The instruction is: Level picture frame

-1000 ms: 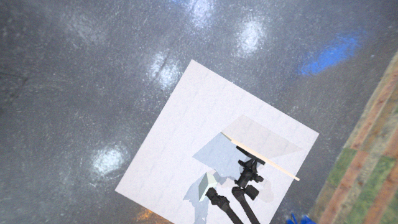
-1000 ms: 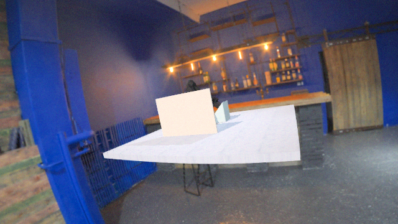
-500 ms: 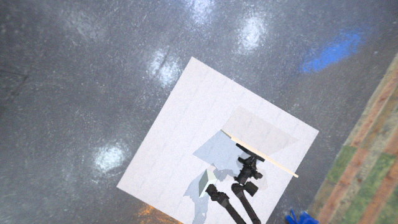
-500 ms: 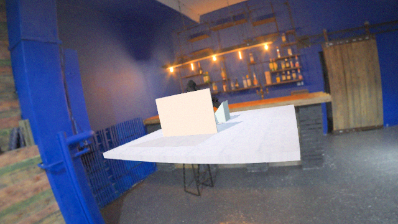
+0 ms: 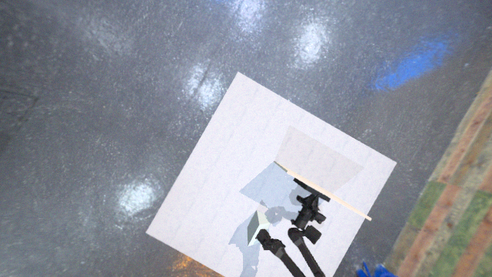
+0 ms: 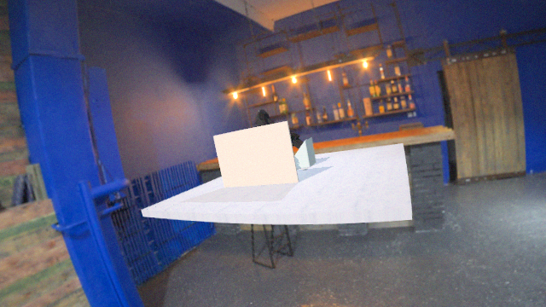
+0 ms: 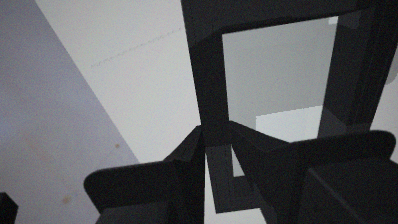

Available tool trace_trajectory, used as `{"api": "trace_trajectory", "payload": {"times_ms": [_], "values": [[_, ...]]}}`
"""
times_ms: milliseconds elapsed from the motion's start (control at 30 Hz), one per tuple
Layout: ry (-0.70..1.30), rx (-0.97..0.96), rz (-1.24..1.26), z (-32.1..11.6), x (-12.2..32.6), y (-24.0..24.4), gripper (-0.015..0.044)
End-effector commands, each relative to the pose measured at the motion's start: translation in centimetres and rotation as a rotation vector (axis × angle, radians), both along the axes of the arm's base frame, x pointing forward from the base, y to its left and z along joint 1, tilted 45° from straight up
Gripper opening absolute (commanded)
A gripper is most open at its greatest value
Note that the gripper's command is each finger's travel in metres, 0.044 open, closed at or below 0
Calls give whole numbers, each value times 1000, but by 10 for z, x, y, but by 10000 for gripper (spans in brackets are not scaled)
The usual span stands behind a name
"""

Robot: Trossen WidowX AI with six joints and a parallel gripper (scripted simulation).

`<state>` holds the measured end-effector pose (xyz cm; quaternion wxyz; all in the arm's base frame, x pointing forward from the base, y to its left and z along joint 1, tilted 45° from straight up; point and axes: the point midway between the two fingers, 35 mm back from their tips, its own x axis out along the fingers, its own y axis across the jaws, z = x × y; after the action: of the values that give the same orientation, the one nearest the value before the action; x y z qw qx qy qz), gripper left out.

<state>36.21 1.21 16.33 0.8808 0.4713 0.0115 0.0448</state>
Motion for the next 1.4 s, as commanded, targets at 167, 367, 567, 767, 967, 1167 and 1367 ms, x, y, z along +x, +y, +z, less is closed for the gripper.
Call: {"api": "trace_trajectory", "payload": {"times_ms": [167,367,567,767,967,1167,1367], "values": [[-5,-49,-3,-1,0,0,0],[-6,-52,-3,-1,0,0,0],[-10,-104,-4,-1,0,0,0],[-13,-129,-5,-1,0,0,0],[-16,-167,-6,-1,0,0,0],[-18,-180,-6,-1,0,0,0],[-19,-198,-4,-1,0,1,26]]}}
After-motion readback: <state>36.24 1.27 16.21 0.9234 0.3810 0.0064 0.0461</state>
